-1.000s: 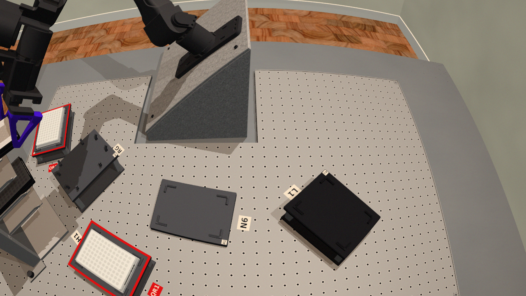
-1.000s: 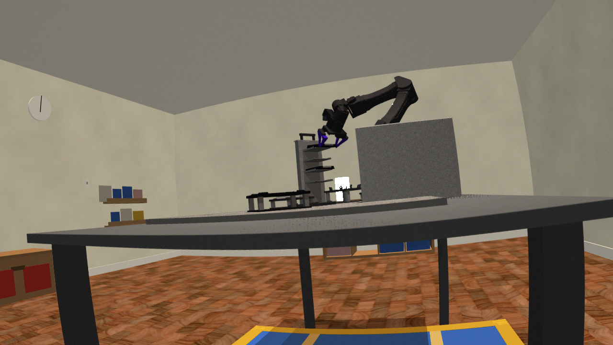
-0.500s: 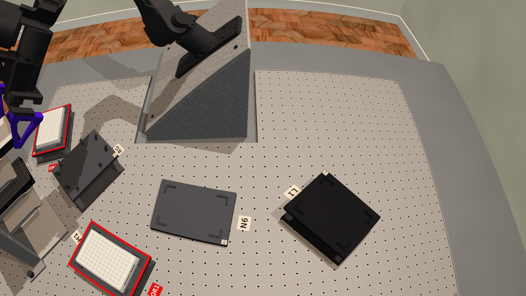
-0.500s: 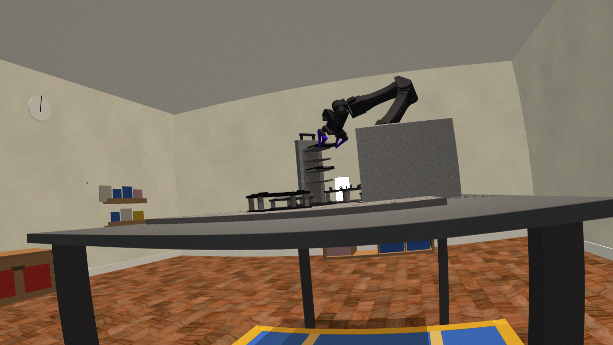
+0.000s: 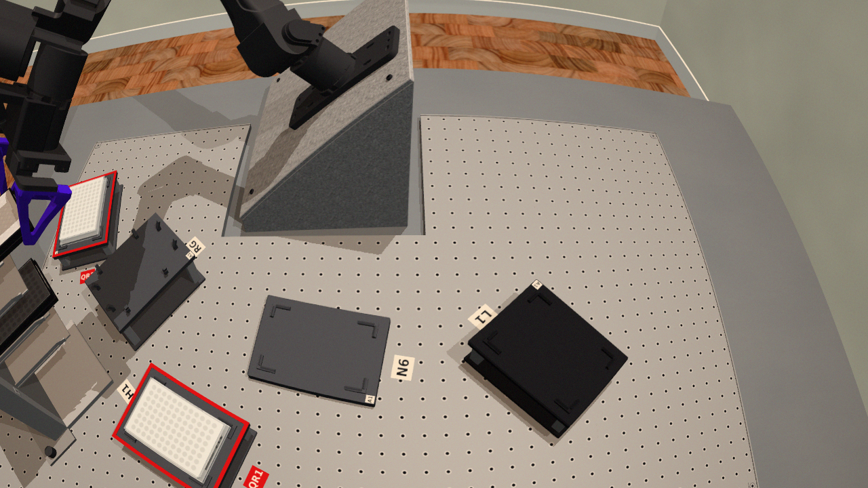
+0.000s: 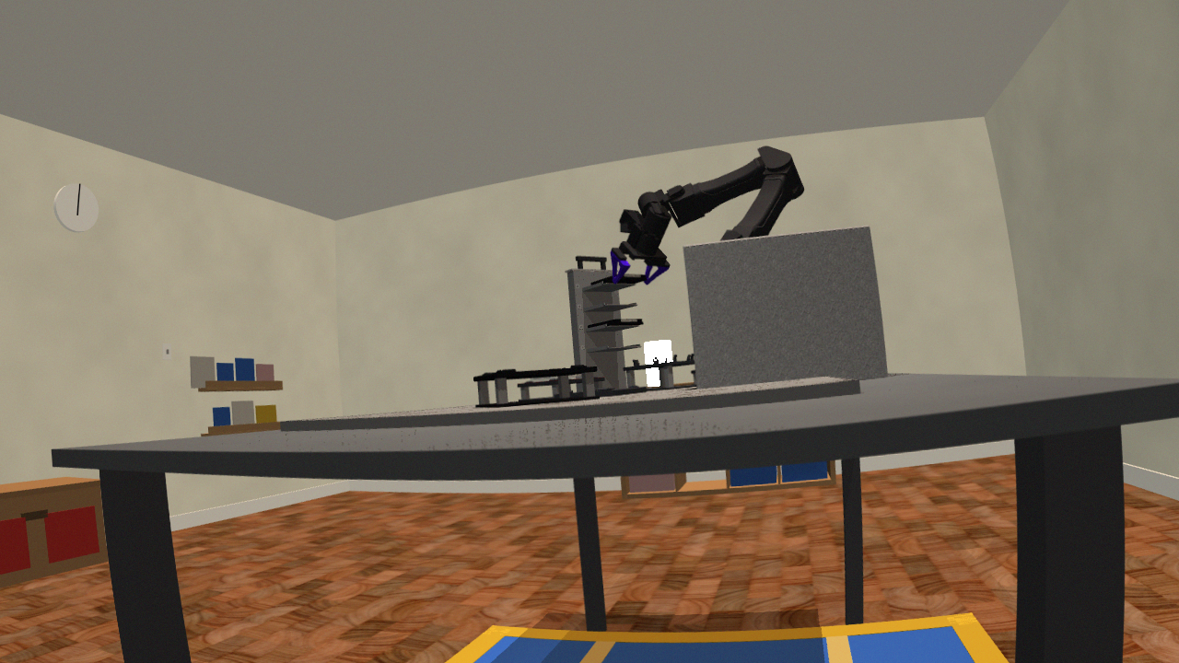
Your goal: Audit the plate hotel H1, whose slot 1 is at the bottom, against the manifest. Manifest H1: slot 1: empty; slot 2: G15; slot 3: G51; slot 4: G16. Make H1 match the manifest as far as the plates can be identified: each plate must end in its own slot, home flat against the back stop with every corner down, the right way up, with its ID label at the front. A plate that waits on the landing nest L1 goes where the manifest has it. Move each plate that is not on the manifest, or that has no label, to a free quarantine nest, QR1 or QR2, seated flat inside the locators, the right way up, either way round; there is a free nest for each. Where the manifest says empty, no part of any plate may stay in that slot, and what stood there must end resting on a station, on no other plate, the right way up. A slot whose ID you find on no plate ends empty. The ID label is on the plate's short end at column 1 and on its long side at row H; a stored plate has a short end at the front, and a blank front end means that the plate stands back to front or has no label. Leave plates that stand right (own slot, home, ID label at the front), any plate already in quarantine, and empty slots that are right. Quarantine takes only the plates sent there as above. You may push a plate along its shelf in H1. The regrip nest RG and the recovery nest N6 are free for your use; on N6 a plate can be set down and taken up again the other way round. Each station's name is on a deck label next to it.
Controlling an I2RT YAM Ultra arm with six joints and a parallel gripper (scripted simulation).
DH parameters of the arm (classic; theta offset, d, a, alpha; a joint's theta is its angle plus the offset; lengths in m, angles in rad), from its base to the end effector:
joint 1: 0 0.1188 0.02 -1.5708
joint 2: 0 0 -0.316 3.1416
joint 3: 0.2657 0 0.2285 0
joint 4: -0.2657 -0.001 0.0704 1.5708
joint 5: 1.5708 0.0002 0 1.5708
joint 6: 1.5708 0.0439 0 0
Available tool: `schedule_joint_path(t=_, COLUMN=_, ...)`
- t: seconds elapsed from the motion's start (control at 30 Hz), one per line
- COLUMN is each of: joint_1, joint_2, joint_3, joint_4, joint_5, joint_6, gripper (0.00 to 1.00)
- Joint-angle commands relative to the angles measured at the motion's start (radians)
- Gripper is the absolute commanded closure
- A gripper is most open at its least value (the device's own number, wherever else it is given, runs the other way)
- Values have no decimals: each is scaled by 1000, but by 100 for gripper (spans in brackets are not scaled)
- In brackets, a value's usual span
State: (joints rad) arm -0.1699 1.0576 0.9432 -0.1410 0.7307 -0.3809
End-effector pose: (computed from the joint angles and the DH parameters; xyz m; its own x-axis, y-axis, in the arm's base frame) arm 0.1829 -0.0601 0.4023 -0.5146 -0.1926 -0.8355 0.6152 0.5959 -0.5162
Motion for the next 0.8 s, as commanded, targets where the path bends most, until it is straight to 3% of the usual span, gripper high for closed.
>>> schedule_joint_path(t=0.0, joint_1=2, joint_2=-3, joint_3=4, joint_4=2, joint_5=-2, joint_6=-1, gripper=0)
schedule_joint_path(t=0.17, joint_1=2, joint_2=-3, joint_3=4, joint_4=2, joint_5=-2, joint_6=-1, gripper=0)
schedule_joint_path(t=0.2, joint_1=37, joint_2=-10, joint_3=28, joint_4=-38, joint_5=32, joint_6=11, gripper=0)
schedule_joint_path(t=0.77, joint_1=80, joint_2=-100, joint_3=-52, joint_4=-60, joint_5=73, joint_6=27, gripper=0)
